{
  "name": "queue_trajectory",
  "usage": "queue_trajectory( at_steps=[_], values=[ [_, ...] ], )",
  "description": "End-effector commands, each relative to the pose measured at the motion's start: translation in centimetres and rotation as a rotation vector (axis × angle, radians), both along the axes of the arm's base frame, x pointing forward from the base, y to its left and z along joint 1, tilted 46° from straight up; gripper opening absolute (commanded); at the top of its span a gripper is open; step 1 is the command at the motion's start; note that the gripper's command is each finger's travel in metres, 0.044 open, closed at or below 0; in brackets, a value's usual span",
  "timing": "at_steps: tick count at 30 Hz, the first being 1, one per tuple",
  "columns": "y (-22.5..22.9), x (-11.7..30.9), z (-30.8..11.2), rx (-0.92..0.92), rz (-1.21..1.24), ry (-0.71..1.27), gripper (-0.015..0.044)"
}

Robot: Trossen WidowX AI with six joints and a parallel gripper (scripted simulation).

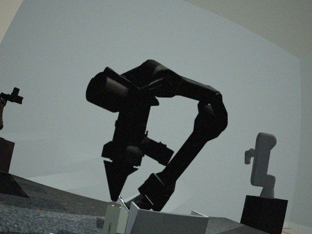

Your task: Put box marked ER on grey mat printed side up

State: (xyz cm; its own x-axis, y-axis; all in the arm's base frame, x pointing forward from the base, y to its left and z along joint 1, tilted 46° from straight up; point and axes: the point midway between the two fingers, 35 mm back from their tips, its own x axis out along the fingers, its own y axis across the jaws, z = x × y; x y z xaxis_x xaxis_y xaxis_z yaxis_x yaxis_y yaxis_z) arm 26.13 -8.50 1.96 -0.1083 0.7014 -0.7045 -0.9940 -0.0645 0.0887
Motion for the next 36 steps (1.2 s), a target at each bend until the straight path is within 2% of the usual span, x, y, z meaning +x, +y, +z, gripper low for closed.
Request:
queue_trajectory(
  at_steps=[1, 13, 26, 36],
  values=[
    [0.62, -0.06, -0.42, 0.004, 0.0, 0.002, 0.0243],
    [1.61, -0.27, -1.34, 0.005, 0.0, 0.002, 0.0243],
    [1.36, -0.28, -1.25, 0.002, 0.002, 0.001, 0.0159],
    [1.42, -0.34, -1.27, 0.003, -0.002, -0.002, 0.0159]
  ],
)
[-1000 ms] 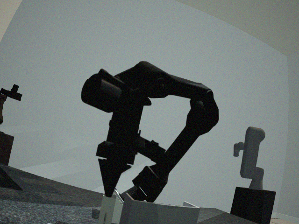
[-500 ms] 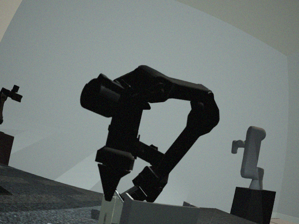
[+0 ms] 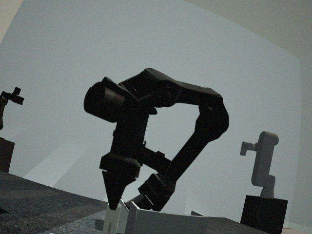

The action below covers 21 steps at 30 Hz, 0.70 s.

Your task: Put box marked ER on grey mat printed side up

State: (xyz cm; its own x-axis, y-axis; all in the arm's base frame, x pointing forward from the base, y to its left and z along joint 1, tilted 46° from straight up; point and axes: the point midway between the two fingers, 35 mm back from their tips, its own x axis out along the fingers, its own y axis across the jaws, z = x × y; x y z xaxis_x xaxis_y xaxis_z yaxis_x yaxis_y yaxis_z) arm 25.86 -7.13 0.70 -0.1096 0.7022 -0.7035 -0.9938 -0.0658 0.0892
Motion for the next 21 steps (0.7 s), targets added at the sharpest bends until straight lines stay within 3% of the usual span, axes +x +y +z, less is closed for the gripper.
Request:
queue_trajectory(
  at_steps=[1, 21],
  values=[
    [0.1, -0.1, 0.0, 0.002, -0.006, -0.006, 0.0159],
    [-0.6, -2.1, 0.7, 0.001, -0.107, -0.105, 0.0159]
  ],
)
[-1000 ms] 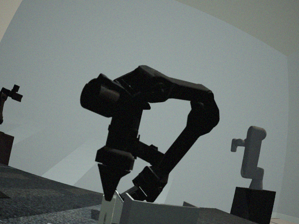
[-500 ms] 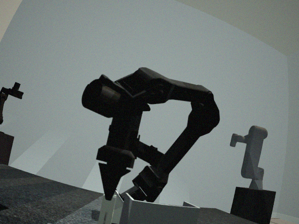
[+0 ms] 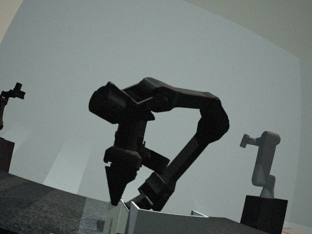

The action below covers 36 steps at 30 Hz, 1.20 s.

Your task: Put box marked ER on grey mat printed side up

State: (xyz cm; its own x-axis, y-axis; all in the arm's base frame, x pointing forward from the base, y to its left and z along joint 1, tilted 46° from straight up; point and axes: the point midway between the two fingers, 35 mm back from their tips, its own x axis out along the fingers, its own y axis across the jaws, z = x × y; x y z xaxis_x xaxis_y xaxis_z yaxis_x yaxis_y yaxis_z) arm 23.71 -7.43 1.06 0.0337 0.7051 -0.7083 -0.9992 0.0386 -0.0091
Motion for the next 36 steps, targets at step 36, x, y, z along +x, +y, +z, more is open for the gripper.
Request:
queue_trajectory(
  at_steps=[36],
  values=[
    [-1.1, 2.5, 4.1, 0.005, 0.033, -0.048, 0.0159]
  ],
)
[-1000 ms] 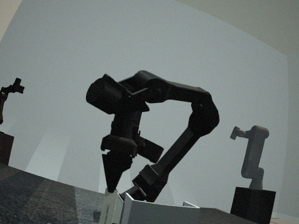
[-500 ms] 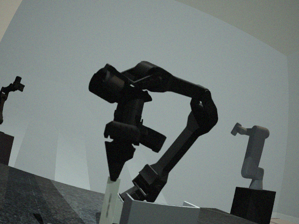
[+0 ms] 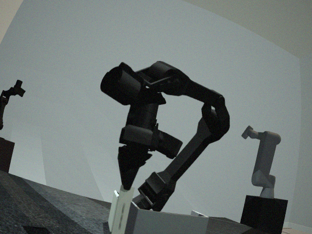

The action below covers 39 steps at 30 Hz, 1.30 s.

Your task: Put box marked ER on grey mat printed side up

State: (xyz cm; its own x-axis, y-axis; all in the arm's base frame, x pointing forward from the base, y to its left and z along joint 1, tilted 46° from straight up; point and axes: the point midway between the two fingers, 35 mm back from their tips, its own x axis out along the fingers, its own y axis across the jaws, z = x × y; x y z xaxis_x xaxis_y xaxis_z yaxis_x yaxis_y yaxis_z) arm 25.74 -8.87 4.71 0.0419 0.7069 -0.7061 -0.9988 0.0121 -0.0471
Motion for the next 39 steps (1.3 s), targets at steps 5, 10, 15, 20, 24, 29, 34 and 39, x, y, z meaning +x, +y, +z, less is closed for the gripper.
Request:
queue_trajectory(
  at_steps=[5, 10, 15, 20, 24, 29, 34, 39],
  values=[
    [1.0, 1.3, 1.1, 0.005, 0.022, -0.026, 0.0159],
    [1.7, 2.0, 1.8, 0.007, 0.039, -0.042, 0.0159],
    [2.4, 2.7, 2.5, 0.01, 0.055, -0.059, 0.0159],
    [3.2, 3.4, 3.2, 0.014, 0.072, -0.075, 0.0159],
    [3.8, 3.9, 3.7, 0.018, 0.085, -0.088, 0.0159],
    [4.0, 4.2, 3.8, 0.018, 0.087, -0.09, 0.0159],
    [4.1, 5.0, 3.9, 0.018, 0.088, -0.09, 0.0159],
    [4.2, 5.8, 3.9, 0.018, 0.088, -0.09, 0.0159]
  ],
)
